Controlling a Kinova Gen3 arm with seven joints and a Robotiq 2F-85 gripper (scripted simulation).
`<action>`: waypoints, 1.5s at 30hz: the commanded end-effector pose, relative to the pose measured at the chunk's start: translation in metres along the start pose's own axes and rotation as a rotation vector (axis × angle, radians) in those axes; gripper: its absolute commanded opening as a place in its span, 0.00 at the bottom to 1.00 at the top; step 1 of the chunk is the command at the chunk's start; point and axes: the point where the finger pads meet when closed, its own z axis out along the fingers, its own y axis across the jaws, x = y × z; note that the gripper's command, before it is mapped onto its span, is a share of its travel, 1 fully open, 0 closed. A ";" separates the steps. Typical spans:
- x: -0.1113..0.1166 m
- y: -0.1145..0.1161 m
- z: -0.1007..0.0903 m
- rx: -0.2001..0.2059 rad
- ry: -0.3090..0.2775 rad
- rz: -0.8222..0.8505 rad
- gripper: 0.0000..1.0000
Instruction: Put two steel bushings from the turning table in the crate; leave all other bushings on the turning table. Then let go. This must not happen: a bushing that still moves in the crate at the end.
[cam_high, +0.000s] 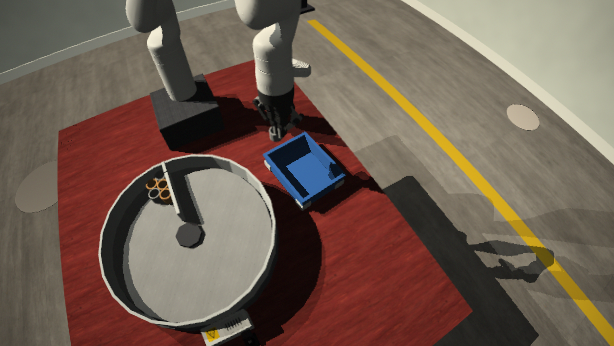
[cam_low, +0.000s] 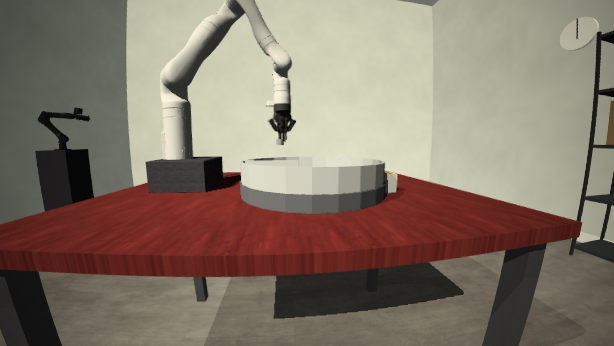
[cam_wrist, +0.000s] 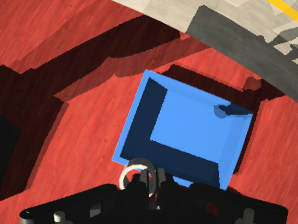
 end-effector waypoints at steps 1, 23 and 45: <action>0.016 0.007 0.002 0.006 -0.003 -0.020 0.00; 0.017 0.007 0.029 0.005 -0.007 -0.023 0.00; 0.017 0.009 0.059 0.006 -0.018 -0.031 0.00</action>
